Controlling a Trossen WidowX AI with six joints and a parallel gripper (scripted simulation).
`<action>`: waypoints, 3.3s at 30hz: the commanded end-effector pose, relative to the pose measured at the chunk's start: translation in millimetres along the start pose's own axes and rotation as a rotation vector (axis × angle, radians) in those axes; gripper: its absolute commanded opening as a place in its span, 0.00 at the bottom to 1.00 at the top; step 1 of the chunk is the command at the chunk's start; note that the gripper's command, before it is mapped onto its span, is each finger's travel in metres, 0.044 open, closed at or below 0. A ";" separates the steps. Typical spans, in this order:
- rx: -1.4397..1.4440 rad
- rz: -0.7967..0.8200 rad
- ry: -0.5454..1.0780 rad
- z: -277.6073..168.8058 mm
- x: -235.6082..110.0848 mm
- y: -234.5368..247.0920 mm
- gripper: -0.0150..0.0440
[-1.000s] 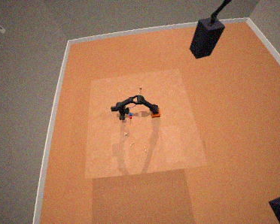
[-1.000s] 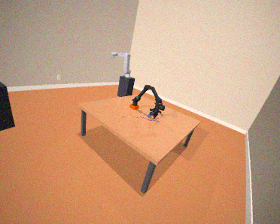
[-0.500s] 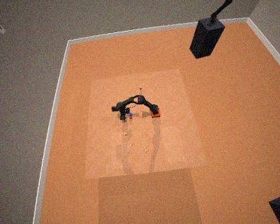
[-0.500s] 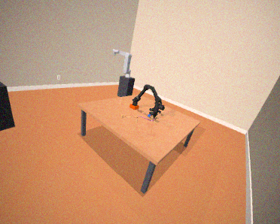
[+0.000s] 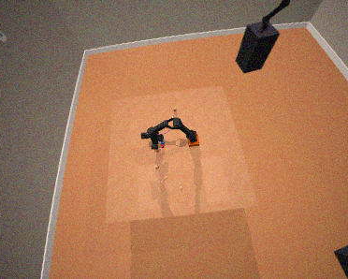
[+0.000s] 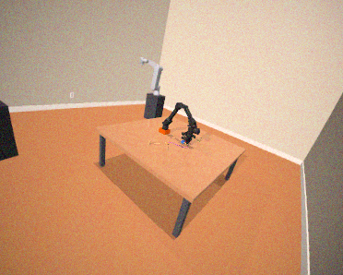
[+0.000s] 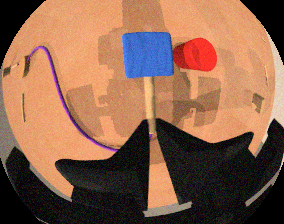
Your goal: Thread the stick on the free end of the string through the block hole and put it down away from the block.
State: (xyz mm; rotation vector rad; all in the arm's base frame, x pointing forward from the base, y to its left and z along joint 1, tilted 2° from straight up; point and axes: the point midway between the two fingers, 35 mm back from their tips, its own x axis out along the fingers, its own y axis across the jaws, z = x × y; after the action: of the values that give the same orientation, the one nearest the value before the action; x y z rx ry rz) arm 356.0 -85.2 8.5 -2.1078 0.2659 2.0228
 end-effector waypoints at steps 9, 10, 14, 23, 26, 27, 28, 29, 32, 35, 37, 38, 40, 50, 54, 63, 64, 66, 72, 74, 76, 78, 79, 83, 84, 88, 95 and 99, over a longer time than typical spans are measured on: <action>-0.001 -0.004 0.003 15.8 -1.1 -0.7 0.25; -0.001 -0.004 0.003 17.2 -1.0 -0.7 0.25; -0.001 -0.004 0.002 22.7 -0.9 -0.7 0.25; -0.001 -0.004 0.001 32.8 -0.7 -0.7 0.25; -0.003 0.000 -0.004 31.5 0.4 -0.1 0.39; -0.003 0.000 -0.004 31.5 0.4 -0.1 0.43; -0.003 0.000 -0.004 31.5 0.4 -0.1 0.47; -0.003 0.000 -0.004 31.5 0.4 -0.1 0.47; -0.003 0.000 -0.004 30.0 -9.6 -0.1 0.47; -0.003 0.000 -0.003 28.1 -56.4 0.1 0.47; -0.003 0.000 -0.003 29.8 -77.5 0.2 0.47; -0.003 0.000 -0.003 30.1 -80.1 0.2 0.47; -0.003 0.000 -0.003 30.1 -80.1 0.2 0.47; 0.642 0.000 0.011 37.9 -78.1 0.7 0.47; 1.038 0.001 0.006 45.6 -77.5 0.8 0.47; 1.927 0.004 -0.003 62.4 -76.4 0.0 0.47; 2.026 0.005 -0.004 64.3 -76.2 -0.1 0.47; 2.223 0.008 -0.005 68.0 -75.9 -0.2 0.47; 2.705 0.016 -0.007 77.8 -74.8 -0.6 0.47; 2.845 0.019 -0.007 80.6 -74.4 -0.7 0.47; 2.986 0.023 -0.007 83.1 -74.1 -0.8 0.47; 3.116 0.026 -0.006 85.2 -73.8 -0.8 0.47; 3.150 0.027 -0.006 85.8 -73.7 -0.9 0.47; 3.161 0.027 -0.006 86.0 -73.7 -0.9 0.47; 3.161 0.027 -0.006 86.0 -73.7 -0.9 0.47; 3.161 0.027 -0.006 86.0 -73.7 -0.9 0.47; 3.161 0.027 -0.006 85.9 -72.9 -0.9 0.47; 3.161 0.027 -0.006 85.2 -68.1 -0.9 0.47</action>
State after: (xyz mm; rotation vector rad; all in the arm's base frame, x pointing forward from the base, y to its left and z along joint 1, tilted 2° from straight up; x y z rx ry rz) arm 271.4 -62.8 77.0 0.2427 1.5314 -0.2089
